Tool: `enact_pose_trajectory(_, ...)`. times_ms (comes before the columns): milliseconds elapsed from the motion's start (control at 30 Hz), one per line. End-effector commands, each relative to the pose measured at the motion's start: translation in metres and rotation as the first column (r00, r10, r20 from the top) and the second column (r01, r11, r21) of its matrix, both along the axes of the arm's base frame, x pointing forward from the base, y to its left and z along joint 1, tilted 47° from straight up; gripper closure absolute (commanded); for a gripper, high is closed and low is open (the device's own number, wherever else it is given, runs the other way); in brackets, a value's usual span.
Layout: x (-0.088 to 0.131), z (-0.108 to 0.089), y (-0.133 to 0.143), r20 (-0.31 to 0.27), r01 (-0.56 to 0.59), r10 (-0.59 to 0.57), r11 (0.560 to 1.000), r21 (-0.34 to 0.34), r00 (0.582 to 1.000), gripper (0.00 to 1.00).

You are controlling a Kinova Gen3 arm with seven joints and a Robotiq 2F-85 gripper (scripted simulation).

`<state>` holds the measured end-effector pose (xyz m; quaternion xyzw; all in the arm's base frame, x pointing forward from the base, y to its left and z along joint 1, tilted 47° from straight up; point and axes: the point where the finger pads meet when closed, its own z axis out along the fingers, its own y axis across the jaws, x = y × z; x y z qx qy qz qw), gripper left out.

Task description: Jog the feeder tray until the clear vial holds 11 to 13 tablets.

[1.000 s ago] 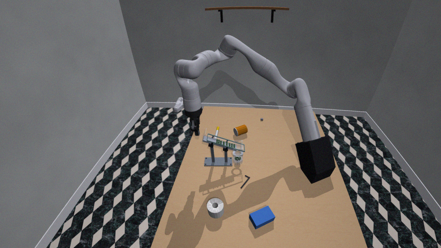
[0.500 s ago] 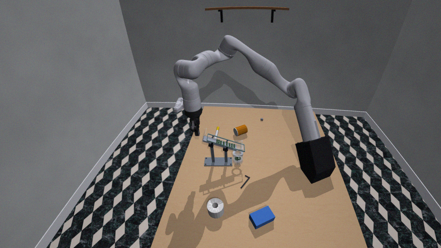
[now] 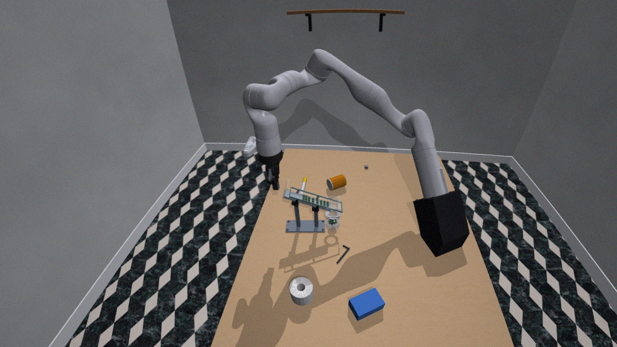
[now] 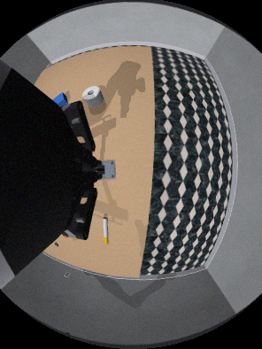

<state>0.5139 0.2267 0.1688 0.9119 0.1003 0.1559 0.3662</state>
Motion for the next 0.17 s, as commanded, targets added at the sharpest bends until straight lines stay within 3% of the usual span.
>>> enact_pose_trajectory(0,-0.0005,0.0015,0.0021,0.002,-0.002,0.002,1.000,0.002,1.000,1.00)
enact_pose_trajectory(133,-0.0005,0.0015,0.0021,0.002,-0.002,0.002,1.000,0.002,1.000,1.00)
